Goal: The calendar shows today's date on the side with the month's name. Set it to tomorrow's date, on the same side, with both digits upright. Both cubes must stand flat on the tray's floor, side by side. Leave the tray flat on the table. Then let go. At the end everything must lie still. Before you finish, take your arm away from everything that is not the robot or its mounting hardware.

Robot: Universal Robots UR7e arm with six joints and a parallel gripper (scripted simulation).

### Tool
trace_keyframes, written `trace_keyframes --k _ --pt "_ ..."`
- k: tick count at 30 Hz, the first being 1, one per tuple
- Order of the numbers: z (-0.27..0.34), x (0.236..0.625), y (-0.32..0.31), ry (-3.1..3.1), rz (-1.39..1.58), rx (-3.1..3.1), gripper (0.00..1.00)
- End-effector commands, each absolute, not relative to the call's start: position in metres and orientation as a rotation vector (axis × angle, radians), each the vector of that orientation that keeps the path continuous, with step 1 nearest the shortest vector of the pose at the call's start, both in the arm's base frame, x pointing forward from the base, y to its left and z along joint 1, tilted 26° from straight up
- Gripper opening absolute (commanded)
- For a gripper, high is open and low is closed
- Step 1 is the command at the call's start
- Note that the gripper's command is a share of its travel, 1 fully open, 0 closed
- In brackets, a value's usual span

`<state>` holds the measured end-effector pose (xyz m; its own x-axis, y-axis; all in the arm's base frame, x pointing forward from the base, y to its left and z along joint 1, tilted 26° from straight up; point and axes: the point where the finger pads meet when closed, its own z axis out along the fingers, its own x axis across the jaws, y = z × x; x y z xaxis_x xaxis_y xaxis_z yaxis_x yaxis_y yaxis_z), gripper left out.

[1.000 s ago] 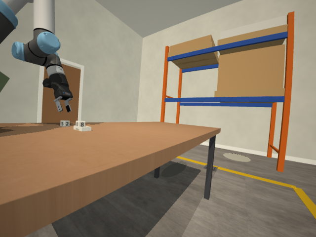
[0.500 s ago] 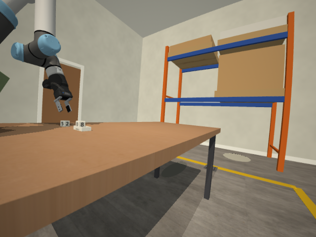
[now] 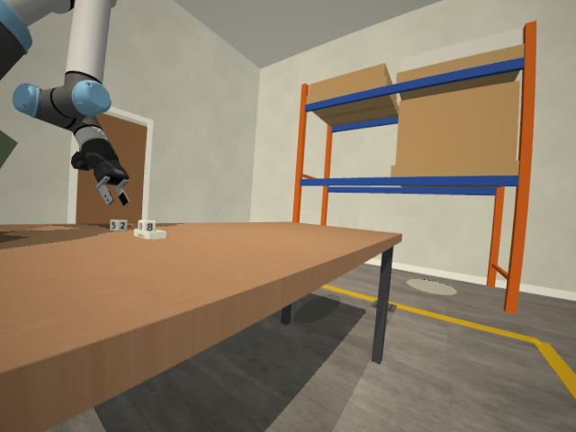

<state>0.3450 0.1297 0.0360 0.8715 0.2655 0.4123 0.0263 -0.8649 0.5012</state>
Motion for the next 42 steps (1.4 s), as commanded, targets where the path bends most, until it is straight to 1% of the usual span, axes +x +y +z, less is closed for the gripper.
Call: trace_keyframes --k 1,24,42 --pt "0.039 0.347 0.129 0.176 0.661 2.490 0.87" --pt "0.039 0.347 0.129 0.170 0.668 2.470 0.87" --pt "0.028 0.352 0.133 0.170 0.669 2.470 0.87"
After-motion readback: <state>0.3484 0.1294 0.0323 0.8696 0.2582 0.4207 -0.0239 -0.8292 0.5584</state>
